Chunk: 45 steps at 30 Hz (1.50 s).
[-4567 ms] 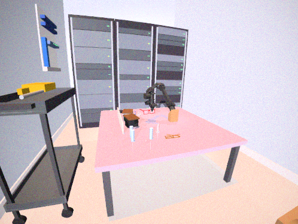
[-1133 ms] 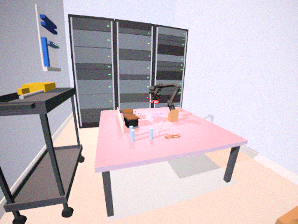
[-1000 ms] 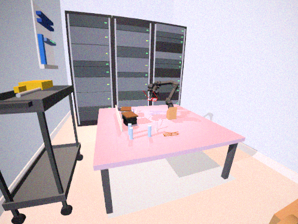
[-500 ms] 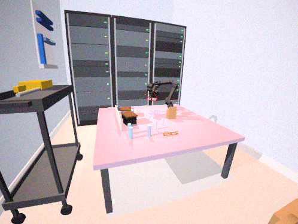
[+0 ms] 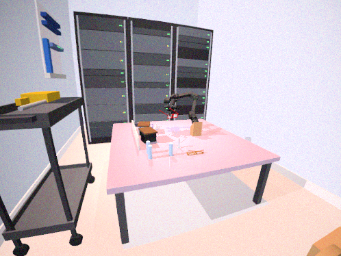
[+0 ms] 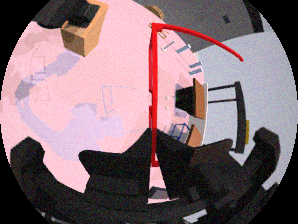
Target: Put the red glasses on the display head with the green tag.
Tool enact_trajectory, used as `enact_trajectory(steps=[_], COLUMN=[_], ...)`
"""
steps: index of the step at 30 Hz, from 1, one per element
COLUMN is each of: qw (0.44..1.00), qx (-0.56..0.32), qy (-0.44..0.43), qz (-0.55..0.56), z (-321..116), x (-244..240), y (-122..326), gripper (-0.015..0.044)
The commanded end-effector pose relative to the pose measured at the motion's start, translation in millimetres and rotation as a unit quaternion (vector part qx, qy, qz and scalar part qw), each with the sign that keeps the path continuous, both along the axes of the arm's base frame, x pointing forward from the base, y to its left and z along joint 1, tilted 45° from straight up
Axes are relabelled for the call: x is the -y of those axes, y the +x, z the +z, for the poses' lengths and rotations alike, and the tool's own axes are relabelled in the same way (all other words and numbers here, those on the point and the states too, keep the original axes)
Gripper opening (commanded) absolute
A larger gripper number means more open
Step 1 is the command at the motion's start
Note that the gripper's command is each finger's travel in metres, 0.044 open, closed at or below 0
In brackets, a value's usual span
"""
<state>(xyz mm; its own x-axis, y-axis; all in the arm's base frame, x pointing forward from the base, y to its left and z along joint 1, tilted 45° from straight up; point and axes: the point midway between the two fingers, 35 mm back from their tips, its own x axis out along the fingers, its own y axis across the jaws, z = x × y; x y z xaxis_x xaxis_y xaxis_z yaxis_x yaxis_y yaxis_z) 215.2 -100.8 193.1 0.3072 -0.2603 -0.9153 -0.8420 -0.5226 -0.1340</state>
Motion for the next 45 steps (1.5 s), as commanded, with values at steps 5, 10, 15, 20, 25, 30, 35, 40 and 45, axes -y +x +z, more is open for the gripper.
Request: enact_trajectory(steps=[5, 10, 15, 20, 25, 30, 35, 40, 45], qw=[0.997, 0.993, 0.987, 0.979, 0.971, 0.962, 0.952, 0.944, 0.942], qx=[-0.044, -0.069, -0.088, -0.101, -0.106, -0.103, -0.091, -0.074, -0.07], qy=[-0.005, -0.019, -0.041, -0.069, -0.103, -0.141, -0.181, -0.215, -0.226], qz=[-0.06, -0.097, -0.131, -0.162, -0.188, -0.211, -0.228, -0.239, -0.239], z=[-24.0, -40.4, -56.4, -72.2, -87.5, -102.5, -117.1, -129.4, -133.9], x=[-4.6, -9.8, -16.2, -23.7, -32.2, -41.6, -51.9, -61.5, -56.6], y=[16.5, 26.0, 34.6, 42.4, 49.3, 55.5, 60.8, 64.7, 64.7], gripper=[0.0, 0.0, 0.0, 0.0, 0.0, 0.0, 0.0, 0.0, 0.0])
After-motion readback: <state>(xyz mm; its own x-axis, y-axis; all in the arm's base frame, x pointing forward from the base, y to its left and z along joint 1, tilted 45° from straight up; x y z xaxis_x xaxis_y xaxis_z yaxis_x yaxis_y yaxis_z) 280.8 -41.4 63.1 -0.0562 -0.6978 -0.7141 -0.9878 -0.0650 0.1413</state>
